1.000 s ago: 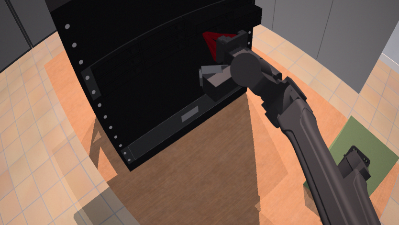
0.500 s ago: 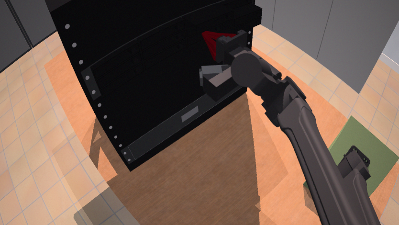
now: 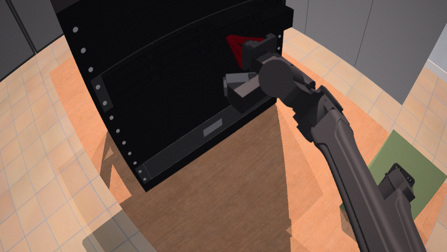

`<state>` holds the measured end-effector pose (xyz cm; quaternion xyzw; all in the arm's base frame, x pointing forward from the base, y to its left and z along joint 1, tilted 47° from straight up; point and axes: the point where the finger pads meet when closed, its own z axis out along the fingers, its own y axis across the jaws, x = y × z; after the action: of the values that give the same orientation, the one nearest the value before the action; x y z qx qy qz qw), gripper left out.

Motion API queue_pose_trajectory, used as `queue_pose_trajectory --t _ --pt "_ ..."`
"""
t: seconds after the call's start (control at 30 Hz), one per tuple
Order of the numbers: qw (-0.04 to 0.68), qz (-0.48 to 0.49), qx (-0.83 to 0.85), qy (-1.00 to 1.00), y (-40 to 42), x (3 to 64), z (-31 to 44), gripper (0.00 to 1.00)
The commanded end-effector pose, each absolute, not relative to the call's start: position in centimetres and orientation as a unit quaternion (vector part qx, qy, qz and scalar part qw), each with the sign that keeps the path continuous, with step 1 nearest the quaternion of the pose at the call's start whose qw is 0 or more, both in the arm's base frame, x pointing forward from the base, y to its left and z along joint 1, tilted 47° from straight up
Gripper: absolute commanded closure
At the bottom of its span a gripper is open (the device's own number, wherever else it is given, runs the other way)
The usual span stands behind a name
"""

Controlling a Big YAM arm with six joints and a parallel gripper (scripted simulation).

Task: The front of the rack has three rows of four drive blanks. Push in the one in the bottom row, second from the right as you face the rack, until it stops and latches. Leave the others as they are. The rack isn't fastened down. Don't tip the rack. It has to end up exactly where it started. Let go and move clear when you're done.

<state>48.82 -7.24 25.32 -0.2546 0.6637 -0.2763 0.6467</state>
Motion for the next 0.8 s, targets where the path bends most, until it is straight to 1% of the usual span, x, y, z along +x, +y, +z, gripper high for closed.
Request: queue_pose_trajectory --t 0.0,0.27,0.33,0.43,0.5,0.77 --pt "0.639 -0.263 -0.259 0.675 -6.8 51.1 24.4 1.0" --pt "0.639 -0.262 -0.259 0.675 -6.8 51.1 24.4 1.0" --pt "0.625 -0.253 -0.263 0.69 -6.5 49.4 22.0 1.0" --pt "0.626 -0.265 -0.253 0.688 -7.8 47.5 22.7 1.0" --pt "0.626 -0.265 -0.253 0.688 -7.8 47.5 22.7 1.0" --pt "0.627 -0.269 -0.257 0.684 -7.4 41.2 22.8 1.0"
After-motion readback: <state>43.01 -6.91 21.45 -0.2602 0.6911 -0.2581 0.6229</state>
